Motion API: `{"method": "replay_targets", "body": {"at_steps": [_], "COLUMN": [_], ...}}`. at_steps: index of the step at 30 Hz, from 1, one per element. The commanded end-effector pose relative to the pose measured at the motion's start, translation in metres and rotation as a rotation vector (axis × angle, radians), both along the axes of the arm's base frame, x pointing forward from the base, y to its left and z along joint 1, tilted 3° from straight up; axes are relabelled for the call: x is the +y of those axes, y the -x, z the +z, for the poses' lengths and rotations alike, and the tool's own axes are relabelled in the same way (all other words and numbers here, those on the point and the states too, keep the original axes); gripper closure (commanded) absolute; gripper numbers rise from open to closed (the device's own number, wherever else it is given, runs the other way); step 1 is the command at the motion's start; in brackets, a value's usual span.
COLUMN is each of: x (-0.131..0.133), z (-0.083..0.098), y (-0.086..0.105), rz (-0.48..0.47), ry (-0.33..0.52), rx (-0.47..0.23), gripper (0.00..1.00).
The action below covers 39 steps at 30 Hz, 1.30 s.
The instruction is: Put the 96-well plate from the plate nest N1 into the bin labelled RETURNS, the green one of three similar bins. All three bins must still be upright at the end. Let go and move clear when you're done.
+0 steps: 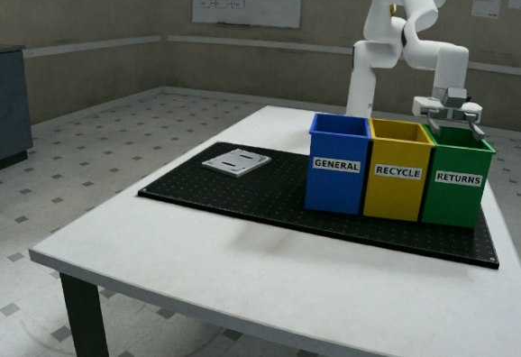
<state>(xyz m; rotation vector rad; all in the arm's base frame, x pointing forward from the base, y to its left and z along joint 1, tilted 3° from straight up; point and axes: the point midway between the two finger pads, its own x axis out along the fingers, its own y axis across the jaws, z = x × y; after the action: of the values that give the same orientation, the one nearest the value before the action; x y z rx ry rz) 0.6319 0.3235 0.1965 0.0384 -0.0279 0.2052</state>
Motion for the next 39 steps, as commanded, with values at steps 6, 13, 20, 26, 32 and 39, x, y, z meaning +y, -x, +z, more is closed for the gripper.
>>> {"method": "replay_targets", "body": {"at_steps": [6, 13, 20, 26, 32, 39], "x": [0.000, -0.001, -0.001, -0.019, -0.038, -0.070], "z": [0.018, 0.028, 0.028, 0.031, 0.034, 0.040], "y": [0.000, 0.000, 0.000, 0.007, 0.013, 0.025], "rz": [0.000, 0.000, 0.000, -0.133, -0.148, -0.148], "ry": [-0.002, -0.002, -0.002, -0.006, -0.006, -0.006], "rx": [-0.004, -0.004, -0.004, 0.002, 0.002, 0.002], "gripper": [0.82, 0.82, 0.82, 0.82, 0.82, 0.82]}}
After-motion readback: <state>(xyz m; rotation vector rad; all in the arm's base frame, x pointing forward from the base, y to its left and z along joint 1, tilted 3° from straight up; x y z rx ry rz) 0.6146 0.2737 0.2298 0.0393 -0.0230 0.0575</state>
